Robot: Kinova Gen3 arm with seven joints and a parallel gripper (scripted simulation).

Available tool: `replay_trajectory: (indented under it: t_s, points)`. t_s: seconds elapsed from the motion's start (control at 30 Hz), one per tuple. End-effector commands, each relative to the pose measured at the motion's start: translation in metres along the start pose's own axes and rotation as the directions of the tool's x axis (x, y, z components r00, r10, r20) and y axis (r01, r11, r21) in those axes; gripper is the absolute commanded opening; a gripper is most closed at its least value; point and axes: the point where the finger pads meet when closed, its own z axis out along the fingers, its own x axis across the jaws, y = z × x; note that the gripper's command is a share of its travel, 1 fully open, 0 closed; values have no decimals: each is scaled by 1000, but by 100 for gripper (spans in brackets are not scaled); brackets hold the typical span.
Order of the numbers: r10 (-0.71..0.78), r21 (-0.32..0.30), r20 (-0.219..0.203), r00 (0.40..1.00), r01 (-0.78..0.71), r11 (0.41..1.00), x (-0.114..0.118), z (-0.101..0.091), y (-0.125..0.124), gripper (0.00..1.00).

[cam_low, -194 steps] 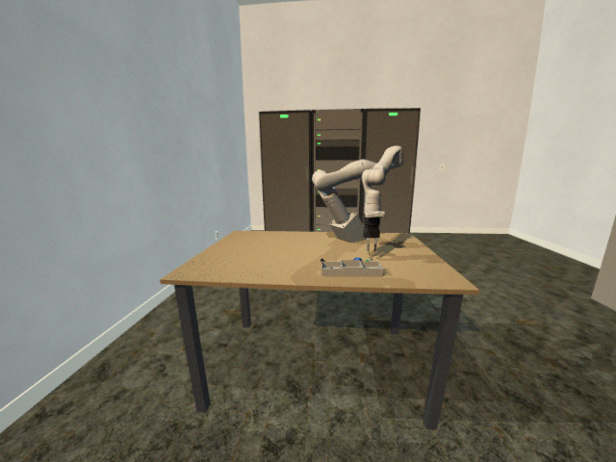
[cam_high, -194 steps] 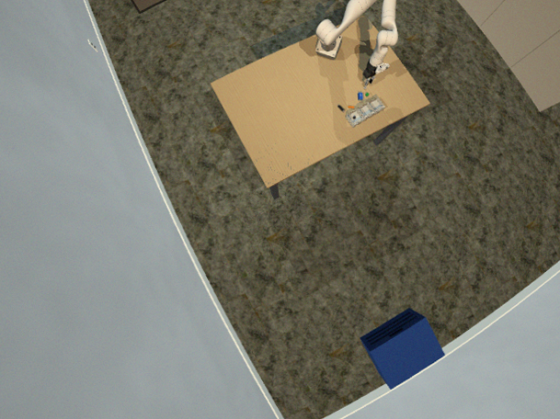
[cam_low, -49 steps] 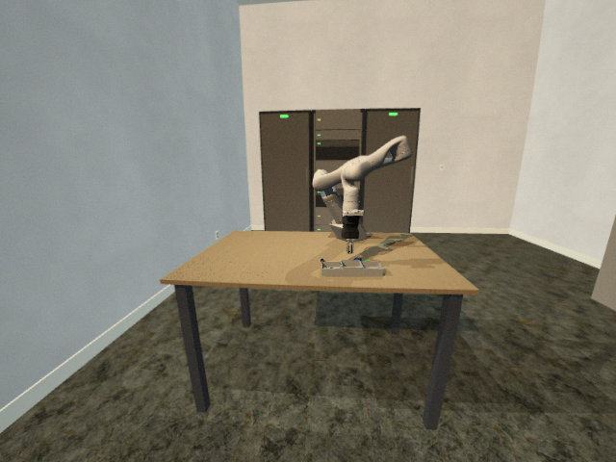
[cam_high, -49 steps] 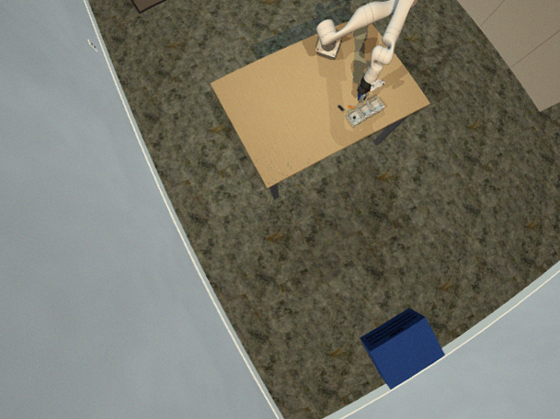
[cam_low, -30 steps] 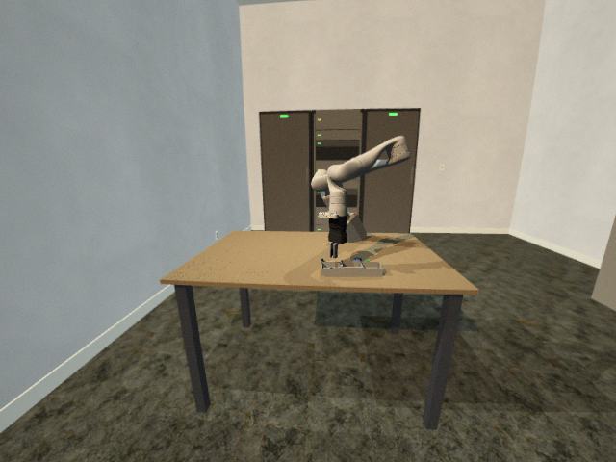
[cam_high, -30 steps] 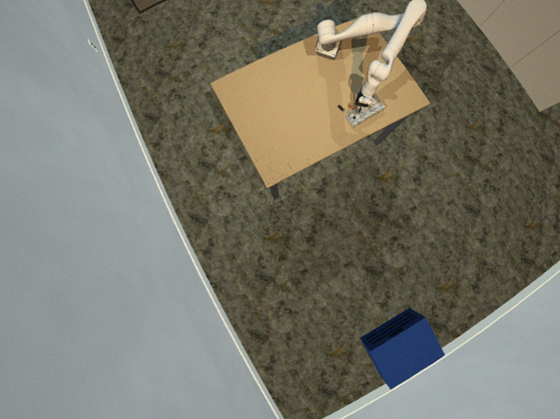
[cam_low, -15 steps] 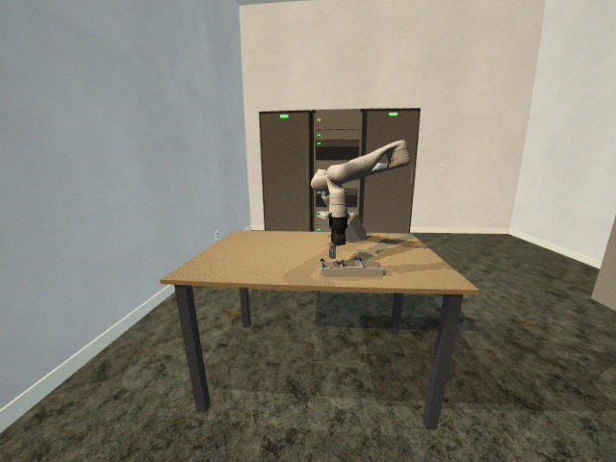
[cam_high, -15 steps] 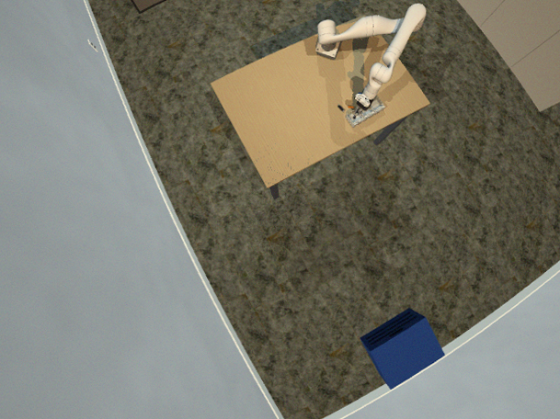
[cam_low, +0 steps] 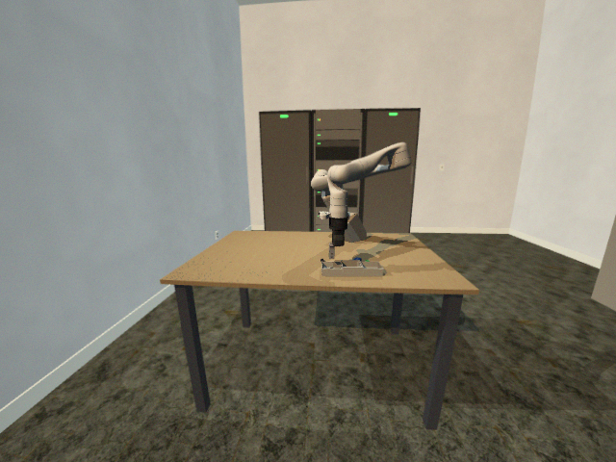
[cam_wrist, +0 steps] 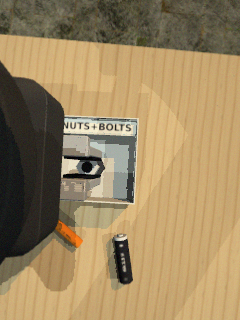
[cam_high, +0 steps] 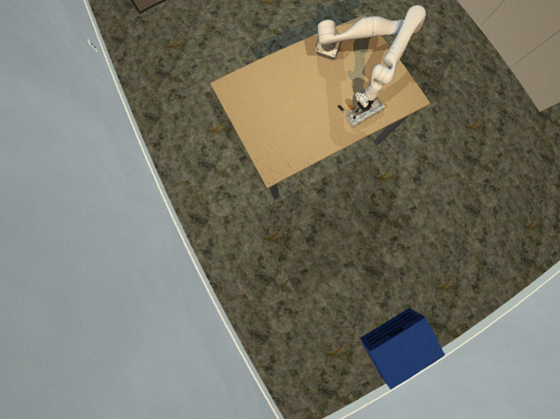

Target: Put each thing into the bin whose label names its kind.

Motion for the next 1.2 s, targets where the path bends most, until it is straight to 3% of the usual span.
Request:
replay_trajectory:
  t_s: [0.0,0.77,1.17]
  points:
    - [0,0,1,1000,0,1000,0,0,0,34]
    - [0,0,1,1000,0,1000,0,35,0,34]
    - [0,0,1,1000,0,1000,0,36,0,34]
